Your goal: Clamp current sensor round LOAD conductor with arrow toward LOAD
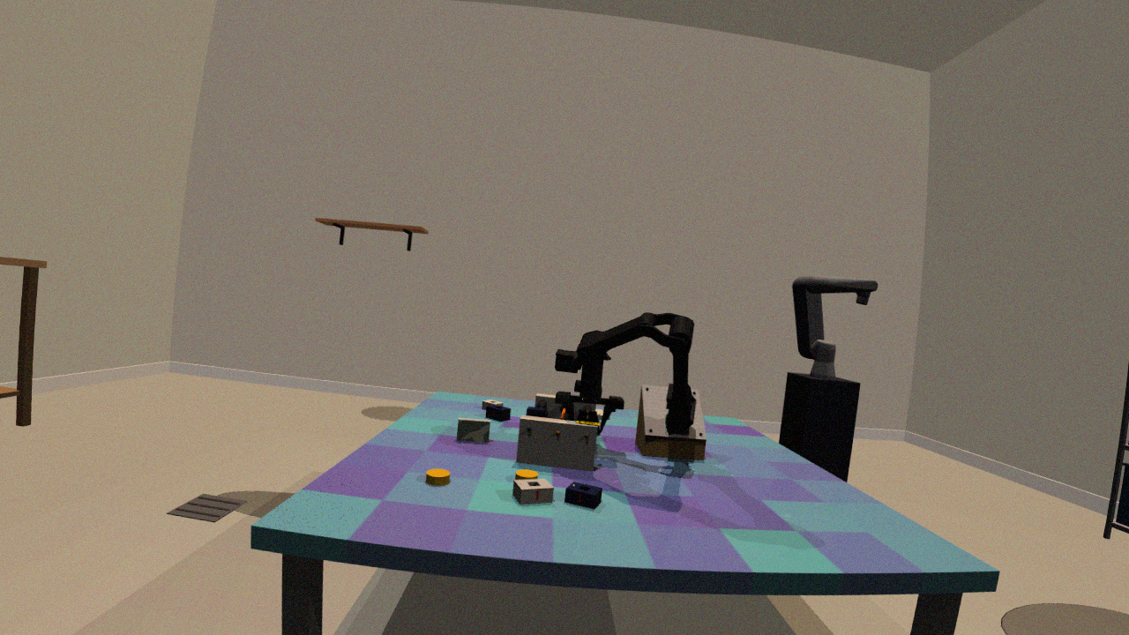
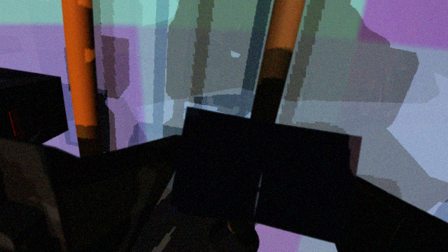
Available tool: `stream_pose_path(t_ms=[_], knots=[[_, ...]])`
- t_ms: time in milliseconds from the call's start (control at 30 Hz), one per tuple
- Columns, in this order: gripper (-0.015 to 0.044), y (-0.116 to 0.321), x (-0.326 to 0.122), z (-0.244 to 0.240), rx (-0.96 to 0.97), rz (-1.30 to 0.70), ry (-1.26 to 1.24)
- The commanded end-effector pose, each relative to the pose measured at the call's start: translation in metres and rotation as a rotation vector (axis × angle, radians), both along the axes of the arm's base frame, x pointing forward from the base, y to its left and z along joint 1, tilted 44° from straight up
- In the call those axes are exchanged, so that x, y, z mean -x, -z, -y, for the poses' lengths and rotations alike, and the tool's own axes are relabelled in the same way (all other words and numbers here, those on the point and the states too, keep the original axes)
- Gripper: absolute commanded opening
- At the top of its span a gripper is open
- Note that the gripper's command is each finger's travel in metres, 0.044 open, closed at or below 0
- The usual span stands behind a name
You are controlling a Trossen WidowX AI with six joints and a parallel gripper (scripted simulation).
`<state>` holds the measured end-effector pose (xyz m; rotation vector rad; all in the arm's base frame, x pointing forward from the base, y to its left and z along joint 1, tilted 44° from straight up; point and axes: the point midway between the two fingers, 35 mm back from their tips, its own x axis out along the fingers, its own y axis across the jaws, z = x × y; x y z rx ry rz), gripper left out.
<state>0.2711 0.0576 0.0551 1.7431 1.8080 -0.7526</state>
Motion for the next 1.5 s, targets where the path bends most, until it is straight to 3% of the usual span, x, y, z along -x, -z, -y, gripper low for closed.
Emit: stream_pose_path(t_ms=[0,1467], knots=[[0.0,0.003,-0.001,0.011,0.037,0.002,0.014],[0.0,0.0,0.0,0.0,0.0,0.0,0.0]])
